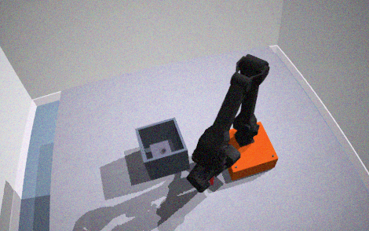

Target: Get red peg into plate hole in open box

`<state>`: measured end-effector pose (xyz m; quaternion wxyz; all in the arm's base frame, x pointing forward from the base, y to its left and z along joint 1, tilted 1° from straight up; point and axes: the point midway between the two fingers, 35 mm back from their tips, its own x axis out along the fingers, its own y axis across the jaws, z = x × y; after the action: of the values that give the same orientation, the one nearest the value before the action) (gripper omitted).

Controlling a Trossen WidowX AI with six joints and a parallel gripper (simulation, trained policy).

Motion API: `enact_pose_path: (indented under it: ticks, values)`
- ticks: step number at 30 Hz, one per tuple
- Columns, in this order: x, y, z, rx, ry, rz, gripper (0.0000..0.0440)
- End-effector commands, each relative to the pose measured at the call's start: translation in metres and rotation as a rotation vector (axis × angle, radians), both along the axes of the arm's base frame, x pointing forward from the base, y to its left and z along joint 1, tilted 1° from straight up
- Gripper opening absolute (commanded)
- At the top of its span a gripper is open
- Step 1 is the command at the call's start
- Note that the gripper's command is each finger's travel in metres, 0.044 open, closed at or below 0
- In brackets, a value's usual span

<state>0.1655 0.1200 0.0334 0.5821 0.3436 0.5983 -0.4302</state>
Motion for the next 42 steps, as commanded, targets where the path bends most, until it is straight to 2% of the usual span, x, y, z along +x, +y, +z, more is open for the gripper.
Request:
enact_pose_path:
  ticks: [1,5,7,19,21,32,42]
  values:
    - [-0.001,-0.004,-0.015,-0.001,0.004,-0.04,0.0389]
    - [0.0,-0.006,-0.026,0.0,-0.002,-0.07,0.0366]
    - [0.0,-0.007,-0.03,0.003,-0.005,-0.081,0.0339]
    - [0.012,0.0,-0.047,0.034,-0.017,-0.073,0.0035]
    - [0.015,0.001,-0.048,0.041,-0.02,-0.067,0.0]
    - [0.035,0.011,-0.026,0.105,-0.102,-0.102,0.0]
    - [0.056,0.016,0.008,0.17,-0.193,-0.13,0.0]
